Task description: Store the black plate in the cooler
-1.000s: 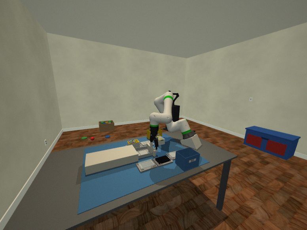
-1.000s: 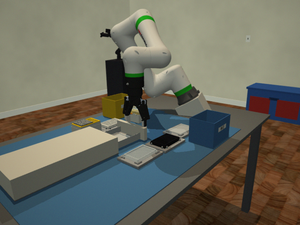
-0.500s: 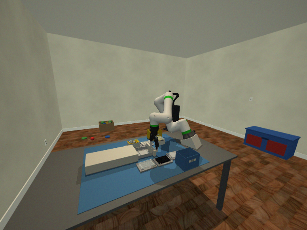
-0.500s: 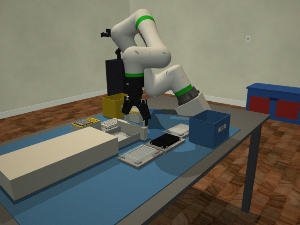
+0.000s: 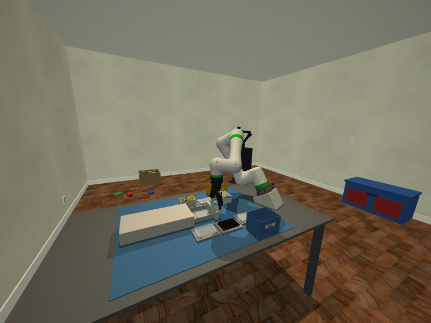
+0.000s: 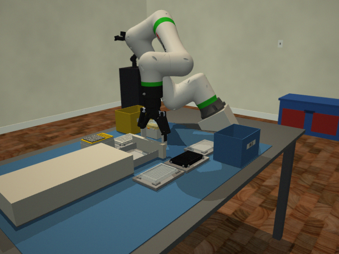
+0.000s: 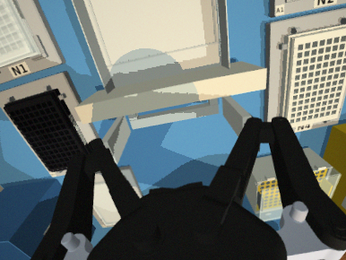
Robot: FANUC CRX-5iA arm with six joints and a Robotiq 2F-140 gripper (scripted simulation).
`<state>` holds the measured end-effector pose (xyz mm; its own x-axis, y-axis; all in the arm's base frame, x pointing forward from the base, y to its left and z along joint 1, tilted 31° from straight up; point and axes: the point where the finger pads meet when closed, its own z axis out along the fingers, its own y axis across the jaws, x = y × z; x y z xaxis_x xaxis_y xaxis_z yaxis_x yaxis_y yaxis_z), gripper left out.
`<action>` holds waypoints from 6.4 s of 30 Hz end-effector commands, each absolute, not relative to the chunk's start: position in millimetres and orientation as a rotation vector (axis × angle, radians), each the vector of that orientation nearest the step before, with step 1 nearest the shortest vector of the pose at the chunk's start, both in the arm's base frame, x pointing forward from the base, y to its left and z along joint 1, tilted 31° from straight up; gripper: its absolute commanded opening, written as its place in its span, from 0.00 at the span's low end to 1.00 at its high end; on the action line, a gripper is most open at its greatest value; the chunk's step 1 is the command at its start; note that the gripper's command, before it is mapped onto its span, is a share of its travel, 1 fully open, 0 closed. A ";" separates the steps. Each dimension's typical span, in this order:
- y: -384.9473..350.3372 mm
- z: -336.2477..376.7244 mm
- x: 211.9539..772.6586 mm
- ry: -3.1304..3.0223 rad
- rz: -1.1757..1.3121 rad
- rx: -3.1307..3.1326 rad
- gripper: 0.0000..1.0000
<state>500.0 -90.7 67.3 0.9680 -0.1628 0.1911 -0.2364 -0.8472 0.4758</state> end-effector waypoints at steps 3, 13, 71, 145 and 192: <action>-86.8 73.7 499.6 -0.283 0.196 2.601 0.87; -81.4 82.9 498.7 -0.283 0.196 2.601 0.87; -46.4 142.4 492.8 -0.283 0.196 2.601 0.87; 110.0 84.9 526.2 -0.252 0.187 2.603 0.66; 110.9 44.3 533.8 -0.252 0.187 2.603 0.66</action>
<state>533.4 112.6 47.3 0.9733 -0.1427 0.1796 -0.2134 -0.8507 0.4804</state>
